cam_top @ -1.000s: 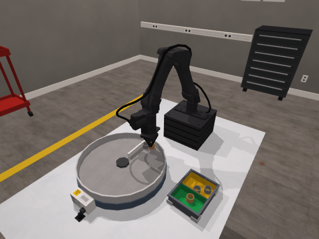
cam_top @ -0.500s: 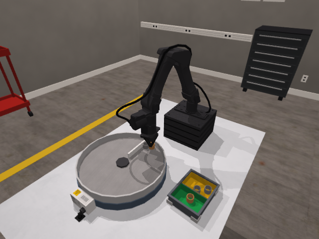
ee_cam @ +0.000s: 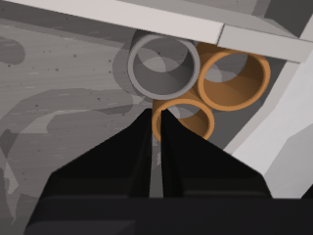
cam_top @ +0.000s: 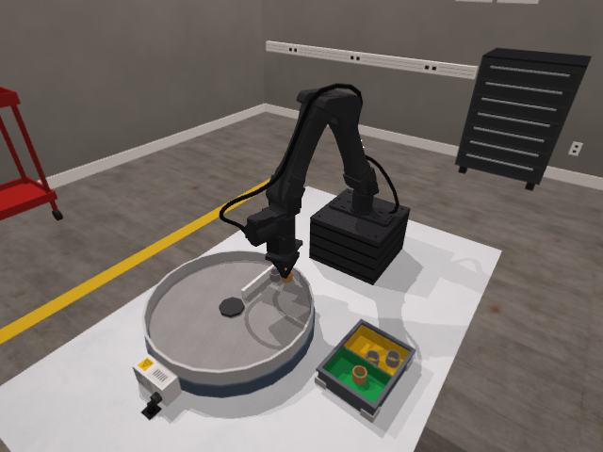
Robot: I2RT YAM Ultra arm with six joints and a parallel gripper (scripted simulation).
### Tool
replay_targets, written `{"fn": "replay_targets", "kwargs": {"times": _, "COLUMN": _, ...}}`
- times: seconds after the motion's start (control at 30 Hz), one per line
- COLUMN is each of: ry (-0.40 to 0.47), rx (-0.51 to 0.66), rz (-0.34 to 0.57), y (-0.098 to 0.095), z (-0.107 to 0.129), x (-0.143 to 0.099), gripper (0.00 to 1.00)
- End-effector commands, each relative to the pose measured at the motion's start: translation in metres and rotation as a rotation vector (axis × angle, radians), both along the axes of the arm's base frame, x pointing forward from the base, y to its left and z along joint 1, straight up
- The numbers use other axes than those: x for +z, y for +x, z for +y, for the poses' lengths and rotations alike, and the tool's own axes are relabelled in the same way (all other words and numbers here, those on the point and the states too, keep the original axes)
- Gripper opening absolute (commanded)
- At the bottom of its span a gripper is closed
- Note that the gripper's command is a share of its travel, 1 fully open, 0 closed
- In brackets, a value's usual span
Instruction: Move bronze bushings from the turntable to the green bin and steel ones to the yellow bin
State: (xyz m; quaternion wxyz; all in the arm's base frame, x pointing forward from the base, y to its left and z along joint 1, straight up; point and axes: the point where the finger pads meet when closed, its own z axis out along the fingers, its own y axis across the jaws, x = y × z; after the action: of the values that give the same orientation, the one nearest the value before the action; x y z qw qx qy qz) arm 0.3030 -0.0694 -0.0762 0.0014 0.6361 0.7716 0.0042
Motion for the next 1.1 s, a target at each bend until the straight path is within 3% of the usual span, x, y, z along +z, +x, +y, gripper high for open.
{"fn": "replay_targets", "kwargs": {"times": 0.0, "ry": -0.018, "rx": 0.003, "rz": -0.035, "y": 0.011, "z": -0.004, "x": 0.019, "gripper": 0.00}}
{"fn": "replay_targets", "kwargs": {"times": 0.5, "ry": -0.020, "rx": 0.002, "rz": -0.035, "y": 0.009, "z": -0.005, "x": 0.071, "gripper": 0.00}}
{"fn": "replay_targets", "kwargs": {"times": 1.07, "ry": -0.017, "rx": 0.003, "rz": -0.022, "y": 0.005, "z": -0.004, "x": 0.070, "gripper": 0.00}}
